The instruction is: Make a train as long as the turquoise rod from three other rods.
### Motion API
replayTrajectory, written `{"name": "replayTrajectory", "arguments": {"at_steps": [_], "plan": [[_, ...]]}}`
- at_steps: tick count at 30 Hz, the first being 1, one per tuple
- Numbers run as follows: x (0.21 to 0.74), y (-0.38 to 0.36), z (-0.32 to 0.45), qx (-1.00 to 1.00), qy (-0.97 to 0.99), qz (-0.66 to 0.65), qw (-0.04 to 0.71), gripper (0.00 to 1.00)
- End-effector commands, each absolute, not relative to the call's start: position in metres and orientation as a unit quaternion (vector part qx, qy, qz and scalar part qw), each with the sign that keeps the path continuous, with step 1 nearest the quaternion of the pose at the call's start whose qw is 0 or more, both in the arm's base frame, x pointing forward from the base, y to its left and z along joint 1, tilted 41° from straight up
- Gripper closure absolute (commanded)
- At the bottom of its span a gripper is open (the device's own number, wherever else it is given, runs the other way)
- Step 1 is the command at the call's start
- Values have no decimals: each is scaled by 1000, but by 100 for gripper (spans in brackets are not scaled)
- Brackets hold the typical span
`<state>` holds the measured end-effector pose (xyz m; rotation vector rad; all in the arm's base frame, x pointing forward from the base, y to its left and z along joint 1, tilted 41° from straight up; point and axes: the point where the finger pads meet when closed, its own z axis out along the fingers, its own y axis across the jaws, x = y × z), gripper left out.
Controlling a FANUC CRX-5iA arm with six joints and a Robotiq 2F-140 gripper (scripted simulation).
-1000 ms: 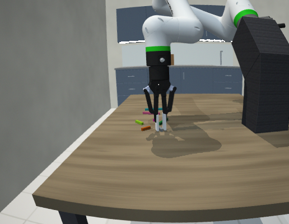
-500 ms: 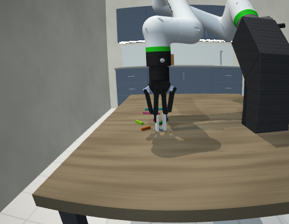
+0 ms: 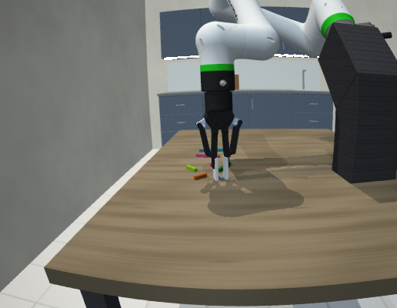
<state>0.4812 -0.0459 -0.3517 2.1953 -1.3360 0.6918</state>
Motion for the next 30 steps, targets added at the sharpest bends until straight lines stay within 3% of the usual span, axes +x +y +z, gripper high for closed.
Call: {"name": "replayTrajectory", "arguments": {"at_steps": [1, 10, 11, 30], "plan": [[481, -46, -352, 801, -488, 252, 238, 85], [481, -46, -352, 801, -488, 252, 238, 85], [481, -46, -352, 801, -488, 252, 238, 97], [481, -46, -352, 801, -488, 252, 238, 97]]}}
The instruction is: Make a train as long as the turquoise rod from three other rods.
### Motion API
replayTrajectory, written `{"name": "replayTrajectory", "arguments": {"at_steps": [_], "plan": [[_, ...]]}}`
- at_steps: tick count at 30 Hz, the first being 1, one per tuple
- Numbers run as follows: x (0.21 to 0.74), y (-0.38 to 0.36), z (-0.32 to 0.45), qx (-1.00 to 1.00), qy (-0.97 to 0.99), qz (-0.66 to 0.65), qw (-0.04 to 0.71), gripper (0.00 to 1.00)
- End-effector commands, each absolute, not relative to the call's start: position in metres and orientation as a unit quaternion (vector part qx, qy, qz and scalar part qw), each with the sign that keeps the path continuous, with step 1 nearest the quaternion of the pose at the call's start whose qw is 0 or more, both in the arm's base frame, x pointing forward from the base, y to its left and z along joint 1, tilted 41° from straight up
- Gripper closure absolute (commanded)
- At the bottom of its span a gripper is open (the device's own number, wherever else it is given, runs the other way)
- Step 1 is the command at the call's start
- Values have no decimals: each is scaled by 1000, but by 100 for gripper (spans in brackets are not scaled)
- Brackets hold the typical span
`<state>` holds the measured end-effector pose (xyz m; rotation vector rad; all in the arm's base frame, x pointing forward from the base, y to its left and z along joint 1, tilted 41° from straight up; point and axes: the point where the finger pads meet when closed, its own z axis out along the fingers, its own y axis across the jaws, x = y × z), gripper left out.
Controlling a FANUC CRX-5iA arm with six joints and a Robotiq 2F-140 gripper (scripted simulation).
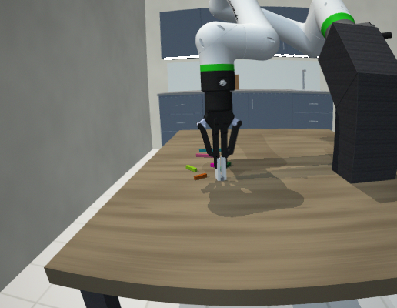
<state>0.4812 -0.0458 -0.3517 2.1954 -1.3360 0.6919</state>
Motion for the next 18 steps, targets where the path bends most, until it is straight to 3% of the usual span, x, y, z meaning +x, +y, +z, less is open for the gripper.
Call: {"name": "replayTrajectory", "arguments": {"at_steps": [1, 18], "plan": [[481, -46, -352, 801, -488, 252, 238, 97], [481, -43, -349, 801, -488, 252, 238, 97]]}}
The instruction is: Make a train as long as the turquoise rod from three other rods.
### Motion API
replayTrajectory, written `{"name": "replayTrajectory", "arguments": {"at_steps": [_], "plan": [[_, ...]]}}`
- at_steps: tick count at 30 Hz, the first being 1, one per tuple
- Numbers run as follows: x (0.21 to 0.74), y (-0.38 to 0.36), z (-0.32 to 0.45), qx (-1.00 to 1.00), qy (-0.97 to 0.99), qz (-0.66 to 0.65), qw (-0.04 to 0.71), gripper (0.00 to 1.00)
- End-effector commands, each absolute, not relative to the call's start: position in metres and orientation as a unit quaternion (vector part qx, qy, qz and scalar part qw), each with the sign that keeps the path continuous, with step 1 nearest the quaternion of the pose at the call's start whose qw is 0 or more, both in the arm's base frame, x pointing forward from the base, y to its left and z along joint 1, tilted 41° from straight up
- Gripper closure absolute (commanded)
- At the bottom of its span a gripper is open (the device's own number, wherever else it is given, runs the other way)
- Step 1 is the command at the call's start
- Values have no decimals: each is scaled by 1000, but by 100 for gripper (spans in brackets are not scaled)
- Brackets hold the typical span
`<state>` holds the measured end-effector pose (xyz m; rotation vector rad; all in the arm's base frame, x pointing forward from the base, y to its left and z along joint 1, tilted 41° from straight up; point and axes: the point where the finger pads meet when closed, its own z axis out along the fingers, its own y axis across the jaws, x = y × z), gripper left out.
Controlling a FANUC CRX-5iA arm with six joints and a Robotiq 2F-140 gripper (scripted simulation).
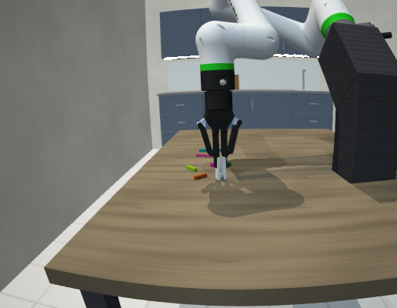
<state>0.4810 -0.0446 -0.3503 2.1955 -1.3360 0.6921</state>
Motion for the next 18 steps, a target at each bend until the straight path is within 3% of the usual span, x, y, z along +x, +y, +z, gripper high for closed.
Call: {"name": "replayTrajectory", "arguments": {"at_steps": [1, 18], "plan": [[480, -41, -346, 801, -488, 252, 238, 97], [465, 15, -278, 801, -488, 252, 238, 97]]}}
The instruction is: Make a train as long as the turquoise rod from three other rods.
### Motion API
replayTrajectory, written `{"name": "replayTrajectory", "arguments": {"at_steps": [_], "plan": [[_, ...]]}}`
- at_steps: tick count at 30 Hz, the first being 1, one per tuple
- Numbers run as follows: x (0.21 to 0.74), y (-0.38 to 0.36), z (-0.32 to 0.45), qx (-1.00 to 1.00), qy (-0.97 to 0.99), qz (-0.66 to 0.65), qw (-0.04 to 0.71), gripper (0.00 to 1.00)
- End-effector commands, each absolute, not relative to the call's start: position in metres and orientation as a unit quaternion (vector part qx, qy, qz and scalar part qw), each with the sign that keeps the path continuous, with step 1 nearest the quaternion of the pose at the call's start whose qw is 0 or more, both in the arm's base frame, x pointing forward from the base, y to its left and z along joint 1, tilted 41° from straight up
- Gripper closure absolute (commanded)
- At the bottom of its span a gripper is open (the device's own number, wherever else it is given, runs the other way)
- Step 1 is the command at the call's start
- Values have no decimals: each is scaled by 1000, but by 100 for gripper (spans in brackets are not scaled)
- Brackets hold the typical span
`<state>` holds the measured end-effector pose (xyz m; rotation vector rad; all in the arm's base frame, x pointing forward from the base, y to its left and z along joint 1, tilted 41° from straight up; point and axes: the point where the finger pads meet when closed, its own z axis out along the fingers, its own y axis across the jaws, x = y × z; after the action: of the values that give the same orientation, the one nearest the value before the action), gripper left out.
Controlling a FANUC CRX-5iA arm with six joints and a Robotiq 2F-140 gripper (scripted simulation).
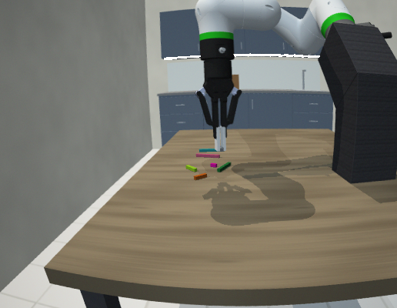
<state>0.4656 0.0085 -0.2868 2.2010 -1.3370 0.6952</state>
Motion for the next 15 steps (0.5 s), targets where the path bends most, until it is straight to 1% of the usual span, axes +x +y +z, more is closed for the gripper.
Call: {"name": "replayTrajectory", "arguments": {"at_steps": [1, 15], "plan": [[464, 16, -277, 801, -488, 252, 238, 97], [466, 15, -273, 807, -478, 249, 241, 97]]}}
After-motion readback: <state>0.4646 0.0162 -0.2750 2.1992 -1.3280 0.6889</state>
